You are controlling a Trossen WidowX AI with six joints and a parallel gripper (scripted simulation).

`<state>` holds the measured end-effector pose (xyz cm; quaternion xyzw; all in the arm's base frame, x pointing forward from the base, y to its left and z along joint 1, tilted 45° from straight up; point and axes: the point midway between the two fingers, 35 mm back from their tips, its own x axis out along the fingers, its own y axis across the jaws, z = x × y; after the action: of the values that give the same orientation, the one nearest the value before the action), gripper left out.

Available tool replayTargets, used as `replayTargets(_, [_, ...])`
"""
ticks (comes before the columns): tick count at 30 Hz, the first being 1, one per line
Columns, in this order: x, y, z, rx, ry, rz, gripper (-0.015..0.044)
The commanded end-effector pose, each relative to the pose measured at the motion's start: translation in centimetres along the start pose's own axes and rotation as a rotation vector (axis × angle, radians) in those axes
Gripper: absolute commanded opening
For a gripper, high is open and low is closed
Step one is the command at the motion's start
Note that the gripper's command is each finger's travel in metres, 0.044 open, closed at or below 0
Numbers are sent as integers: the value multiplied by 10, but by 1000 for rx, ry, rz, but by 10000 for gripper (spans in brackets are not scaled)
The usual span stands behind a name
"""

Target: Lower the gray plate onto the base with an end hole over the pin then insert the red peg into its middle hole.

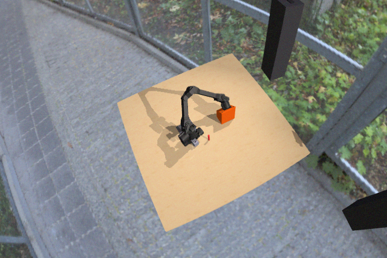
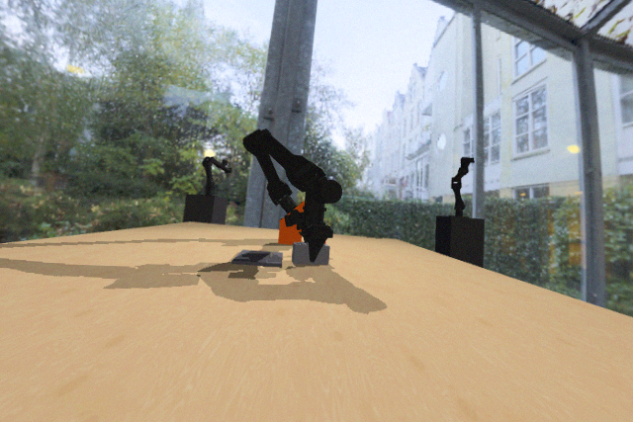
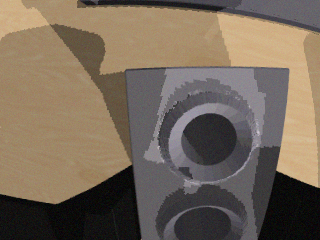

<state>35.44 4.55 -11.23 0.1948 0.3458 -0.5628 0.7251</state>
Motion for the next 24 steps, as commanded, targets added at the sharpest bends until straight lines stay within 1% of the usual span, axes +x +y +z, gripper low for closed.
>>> replayTargets(1, [-5, 5, 0, -9, -2, 25, 0])
replayTargets(7, [-14, 10, -1, -15, 1, 41, 0])
replayTargets(24, [-64, 12, -6, -9, 10, 23, 0])
